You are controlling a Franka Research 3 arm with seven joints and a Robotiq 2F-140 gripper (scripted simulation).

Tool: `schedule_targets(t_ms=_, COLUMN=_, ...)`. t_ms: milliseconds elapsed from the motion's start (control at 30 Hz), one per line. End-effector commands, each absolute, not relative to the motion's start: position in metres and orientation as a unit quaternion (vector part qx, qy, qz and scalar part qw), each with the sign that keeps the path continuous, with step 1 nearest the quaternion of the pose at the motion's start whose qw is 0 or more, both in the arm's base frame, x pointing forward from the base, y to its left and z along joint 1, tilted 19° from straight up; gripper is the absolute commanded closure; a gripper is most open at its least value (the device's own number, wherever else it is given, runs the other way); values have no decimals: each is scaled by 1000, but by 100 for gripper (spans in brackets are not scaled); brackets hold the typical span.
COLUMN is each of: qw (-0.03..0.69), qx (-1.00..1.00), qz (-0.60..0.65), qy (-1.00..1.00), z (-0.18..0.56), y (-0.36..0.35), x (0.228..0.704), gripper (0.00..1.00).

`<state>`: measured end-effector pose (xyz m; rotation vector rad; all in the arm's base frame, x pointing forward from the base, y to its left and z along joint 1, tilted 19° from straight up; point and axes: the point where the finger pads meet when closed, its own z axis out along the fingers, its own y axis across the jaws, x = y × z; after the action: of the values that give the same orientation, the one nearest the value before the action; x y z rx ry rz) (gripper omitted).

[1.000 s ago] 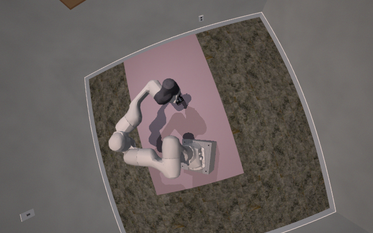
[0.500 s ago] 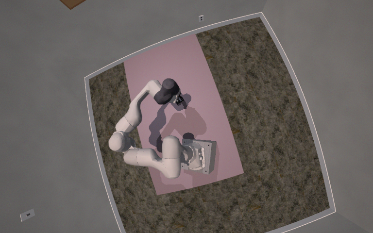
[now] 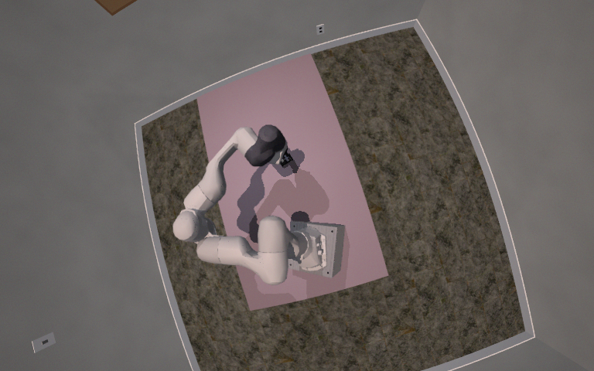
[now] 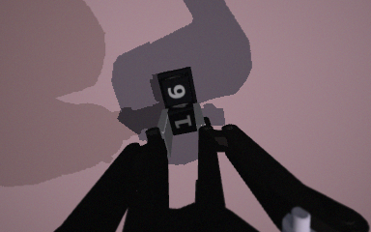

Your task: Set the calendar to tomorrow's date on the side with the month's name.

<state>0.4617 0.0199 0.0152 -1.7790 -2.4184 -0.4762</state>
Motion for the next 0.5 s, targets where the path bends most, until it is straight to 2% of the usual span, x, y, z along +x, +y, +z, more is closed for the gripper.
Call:
schedule_targets(t_ms=0, qw=50, qx=-586, qz=-156, qy=-794, z=15, y=19, x=463, gripper=84)
schedule_targets(t_ms=467, qw=50, qx=-586, qz=-156, qy=-794, z=12, y=20, x=463, gripper=84)
